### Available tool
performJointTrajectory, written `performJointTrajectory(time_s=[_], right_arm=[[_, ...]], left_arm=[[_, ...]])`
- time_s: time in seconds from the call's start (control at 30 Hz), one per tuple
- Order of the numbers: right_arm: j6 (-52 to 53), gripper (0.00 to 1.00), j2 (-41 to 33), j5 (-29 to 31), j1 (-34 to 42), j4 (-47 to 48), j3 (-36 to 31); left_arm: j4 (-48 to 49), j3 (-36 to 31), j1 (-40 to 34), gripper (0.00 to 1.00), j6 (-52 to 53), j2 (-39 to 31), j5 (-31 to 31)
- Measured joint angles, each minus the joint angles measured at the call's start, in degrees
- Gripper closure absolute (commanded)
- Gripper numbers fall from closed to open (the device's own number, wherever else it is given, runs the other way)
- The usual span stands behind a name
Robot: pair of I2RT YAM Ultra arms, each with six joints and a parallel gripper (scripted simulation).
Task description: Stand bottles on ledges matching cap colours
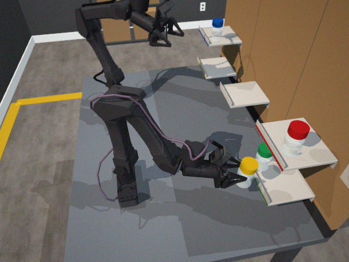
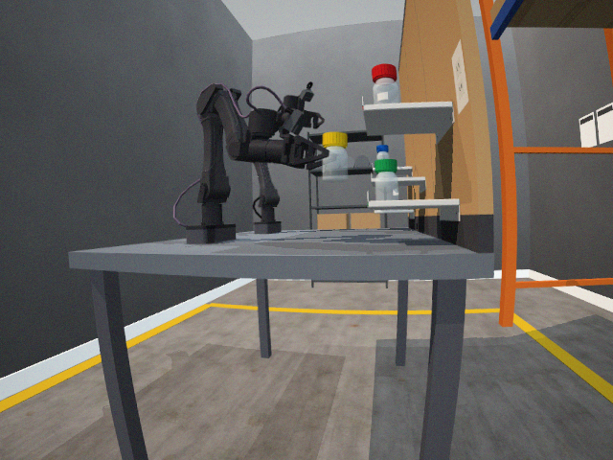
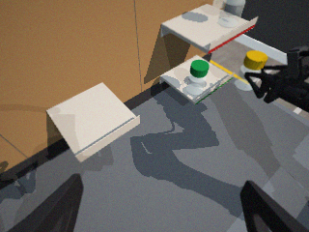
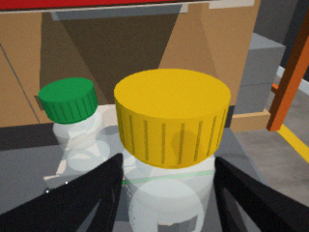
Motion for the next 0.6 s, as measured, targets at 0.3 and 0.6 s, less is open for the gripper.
performJointTrajectory(time_s=[0.3,0.6], right_arm=[[0.4,0.51,-1.0,0.3,0.0,-3.3,0.0],[4.5,0.51,-8.5,4.2,0.3,-22.8,5.1]], left_arm=[[-8.6,-4.9,4.1,0.00,0.0,-16.7,-0.2],[-11.1,-6.7,5.0,0.00,0.0,-17.6,-0.1]])
